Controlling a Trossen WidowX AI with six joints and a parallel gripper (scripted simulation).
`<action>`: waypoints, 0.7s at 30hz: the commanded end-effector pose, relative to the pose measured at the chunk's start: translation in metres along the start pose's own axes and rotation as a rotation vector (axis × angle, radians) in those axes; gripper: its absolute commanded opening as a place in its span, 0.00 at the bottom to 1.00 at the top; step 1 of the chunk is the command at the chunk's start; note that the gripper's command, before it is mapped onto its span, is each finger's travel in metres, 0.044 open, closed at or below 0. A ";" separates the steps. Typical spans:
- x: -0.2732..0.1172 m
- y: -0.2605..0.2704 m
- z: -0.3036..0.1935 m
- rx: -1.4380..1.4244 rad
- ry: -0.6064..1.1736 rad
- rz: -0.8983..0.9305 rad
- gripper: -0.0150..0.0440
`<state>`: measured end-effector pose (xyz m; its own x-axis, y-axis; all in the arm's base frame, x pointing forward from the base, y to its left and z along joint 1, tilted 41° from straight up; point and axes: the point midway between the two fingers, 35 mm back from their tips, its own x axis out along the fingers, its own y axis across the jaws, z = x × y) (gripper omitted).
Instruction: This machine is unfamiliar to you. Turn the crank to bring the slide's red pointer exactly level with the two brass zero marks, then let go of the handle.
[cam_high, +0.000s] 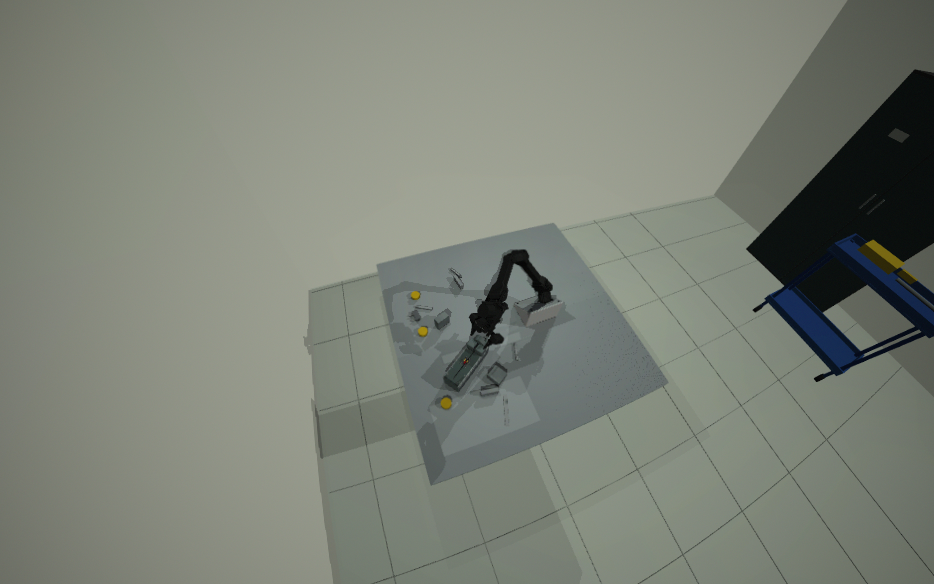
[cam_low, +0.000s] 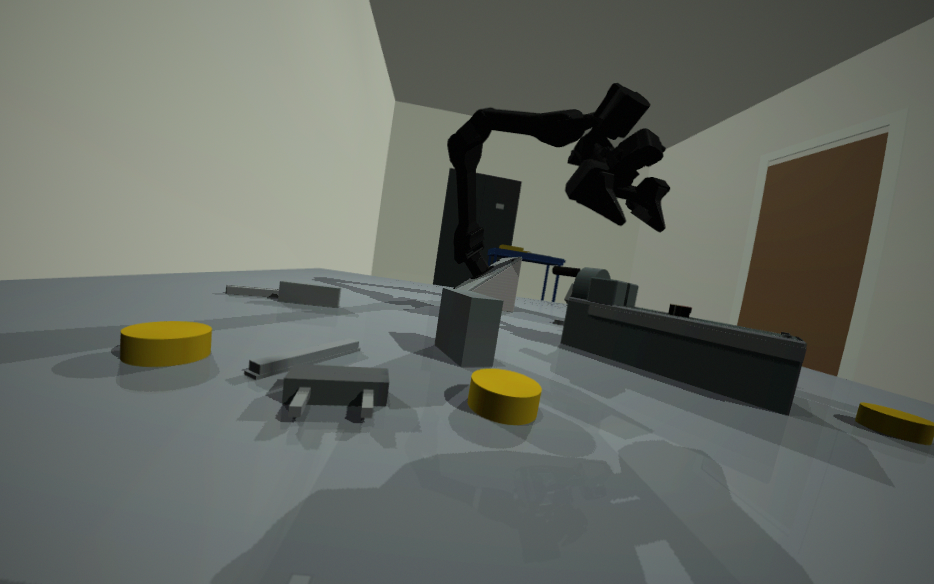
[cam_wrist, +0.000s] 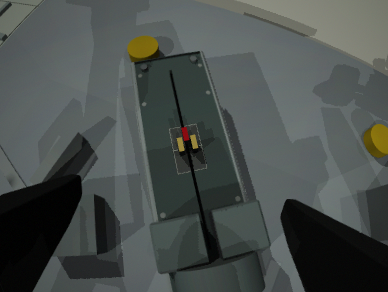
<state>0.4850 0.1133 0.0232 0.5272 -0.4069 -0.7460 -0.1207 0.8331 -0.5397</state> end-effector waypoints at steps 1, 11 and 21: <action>-0.011 -0.007 -0.008 -0.043 -0.014 0.024 1.00; -0.037 -0.022 -0.038 -0.168 -0.047 0.080 1.00; -0.058 -0.032 -0.074 -0.291 -0.090 0.129 1.00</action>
<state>0.4074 0.0853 0.0537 0.5568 -0.2806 -0.7818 -0.3856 0.7464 -0.5424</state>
